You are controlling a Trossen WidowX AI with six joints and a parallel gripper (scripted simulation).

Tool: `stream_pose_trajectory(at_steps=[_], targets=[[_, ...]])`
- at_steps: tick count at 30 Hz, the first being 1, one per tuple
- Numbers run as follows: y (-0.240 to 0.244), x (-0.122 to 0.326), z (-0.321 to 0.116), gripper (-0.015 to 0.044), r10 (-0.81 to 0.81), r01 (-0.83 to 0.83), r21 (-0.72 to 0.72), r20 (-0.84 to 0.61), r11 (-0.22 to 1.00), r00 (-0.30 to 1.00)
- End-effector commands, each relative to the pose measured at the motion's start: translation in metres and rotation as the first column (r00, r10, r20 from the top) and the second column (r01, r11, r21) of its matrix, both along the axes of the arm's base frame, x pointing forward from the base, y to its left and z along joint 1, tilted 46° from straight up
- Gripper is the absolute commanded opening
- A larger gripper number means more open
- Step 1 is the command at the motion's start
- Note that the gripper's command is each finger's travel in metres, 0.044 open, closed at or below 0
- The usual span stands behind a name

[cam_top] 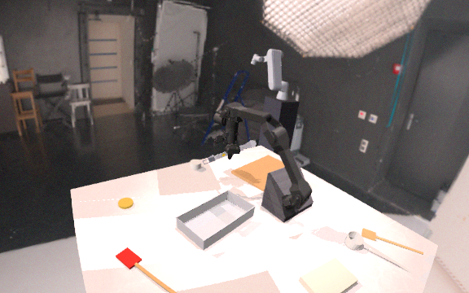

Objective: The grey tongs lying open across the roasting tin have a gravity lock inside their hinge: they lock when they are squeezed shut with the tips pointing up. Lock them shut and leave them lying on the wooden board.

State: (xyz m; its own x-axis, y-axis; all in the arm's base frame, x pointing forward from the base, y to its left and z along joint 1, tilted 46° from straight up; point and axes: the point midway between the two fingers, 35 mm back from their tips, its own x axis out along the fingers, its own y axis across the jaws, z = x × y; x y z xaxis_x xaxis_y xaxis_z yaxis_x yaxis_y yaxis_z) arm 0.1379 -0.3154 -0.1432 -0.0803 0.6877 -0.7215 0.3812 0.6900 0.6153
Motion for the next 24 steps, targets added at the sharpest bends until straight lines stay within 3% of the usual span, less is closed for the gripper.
stream_pose_trajectory(at_steps=[1,24], targets=[[-0.012,-0.027,0.0,-0.015,0.045,-0.045,-0.006,0.056,0.999,0.997],[-0.036,-0.181,-0.003,-0.015,0.418,-0.434,-0.05,0.387,0.899,0.822]])
